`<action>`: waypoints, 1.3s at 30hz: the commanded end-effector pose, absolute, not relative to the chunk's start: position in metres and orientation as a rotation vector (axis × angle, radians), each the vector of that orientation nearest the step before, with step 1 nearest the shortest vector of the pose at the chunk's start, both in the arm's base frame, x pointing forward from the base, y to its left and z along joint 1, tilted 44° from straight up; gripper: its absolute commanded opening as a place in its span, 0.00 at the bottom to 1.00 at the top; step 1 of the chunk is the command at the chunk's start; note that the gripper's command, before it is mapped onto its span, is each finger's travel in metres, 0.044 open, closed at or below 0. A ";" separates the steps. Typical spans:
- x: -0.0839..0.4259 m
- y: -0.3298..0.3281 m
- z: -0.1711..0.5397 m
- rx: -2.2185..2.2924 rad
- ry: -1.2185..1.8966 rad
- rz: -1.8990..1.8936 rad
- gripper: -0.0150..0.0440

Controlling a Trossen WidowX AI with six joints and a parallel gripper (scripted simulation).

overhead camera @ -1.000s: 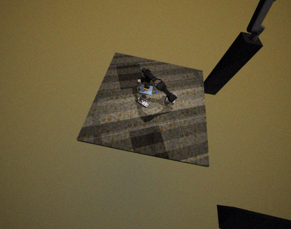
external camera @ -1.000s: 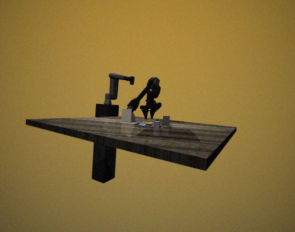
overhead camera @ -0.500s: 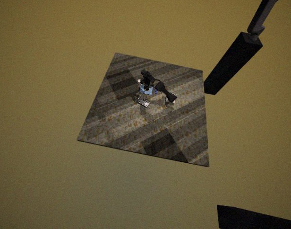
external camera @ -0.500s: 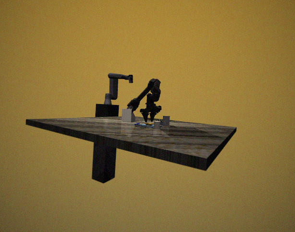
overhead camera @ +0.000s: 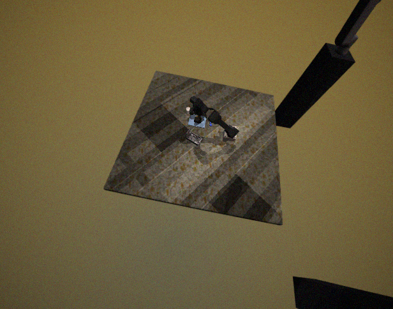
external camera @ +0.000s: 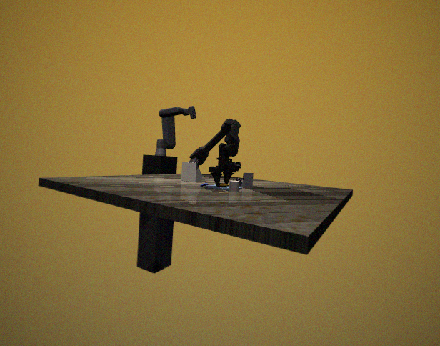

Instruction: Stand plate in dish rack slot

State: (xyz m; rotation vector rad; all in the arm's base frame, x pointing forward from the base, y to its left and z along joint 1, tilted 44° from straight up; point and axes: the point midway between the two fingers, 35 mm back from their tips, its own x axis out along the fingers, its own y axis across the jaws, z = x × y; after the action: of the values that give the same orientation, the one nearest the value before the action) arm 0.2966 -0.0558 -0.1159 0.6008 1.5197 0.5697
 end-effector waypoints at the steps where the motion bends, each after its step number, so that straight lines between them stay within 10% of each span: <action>1: 0.296 -0.054 -0.117 0.608 1.519 0.569 0.90; 17: 0.296 -0.054 -0.117 0.608 1.519 0.569 0.76; 29: 0.307 -0.091 -0.087 0.604 1.519 0.559 0.25; 39: 0.311 -0.128 -0.051 0.608 1.516 0.538 0.25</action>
State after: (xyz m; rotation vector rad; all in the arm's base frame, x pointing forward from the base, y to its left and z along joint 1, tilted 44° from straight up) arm 0.3092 -0.1134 -0.0648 0.6167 1.5215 0.5459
